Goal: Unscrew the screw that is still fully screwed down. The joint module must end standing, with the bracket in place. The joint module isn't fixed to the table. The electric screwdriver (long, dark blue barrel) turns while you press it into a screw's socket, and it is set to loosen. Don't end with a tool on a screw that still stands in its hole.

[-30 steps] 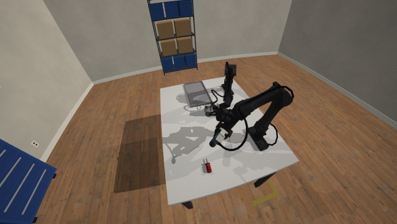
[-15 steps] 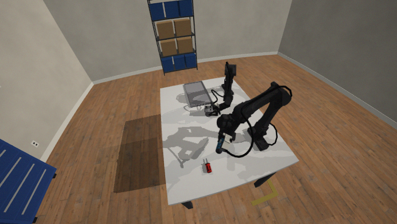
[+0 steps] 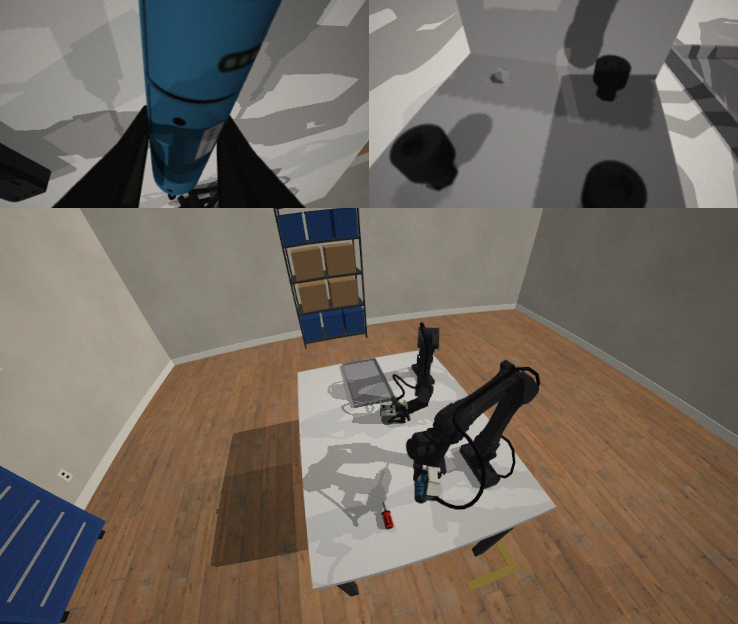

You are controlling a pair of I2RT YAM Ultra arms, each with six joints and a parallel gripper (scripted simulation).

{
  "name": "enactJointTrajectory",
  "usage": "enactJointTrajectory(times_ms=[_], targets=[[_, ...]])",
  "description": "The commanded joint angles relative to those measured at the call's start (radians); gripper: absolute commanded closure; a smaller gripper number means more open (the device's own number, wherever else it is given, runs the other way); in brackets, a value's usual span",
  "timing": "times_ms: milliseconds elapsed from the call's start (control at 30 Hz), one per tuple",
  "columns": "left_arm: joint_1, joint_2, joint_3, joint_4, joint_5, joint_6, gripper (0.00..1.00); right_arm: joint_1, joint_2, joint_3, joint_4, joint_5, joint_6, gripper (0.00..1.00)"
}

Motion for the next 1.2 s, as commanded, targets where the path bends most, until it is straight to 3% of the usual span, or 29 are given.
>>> enactJointTrajectory(times_ms=[0,967,1167], targets=[[0.005,-0.030,0.047,-0.010,0.001,-0.024,0.58,0.000,-0.008,0.002,0.001,0.005,0.001,0.41],[0.232,0.091,0.144,-0.304,0.002,-0.260,0.58,0.000,-0.008,0.002,0.001,0.005,0.001,0.41],[0.216,0.058,0.147,-0.308,0.002,-0.260,0.58,0.000,-0.008,0.002,0.001,0.005,0.001,0.41]])
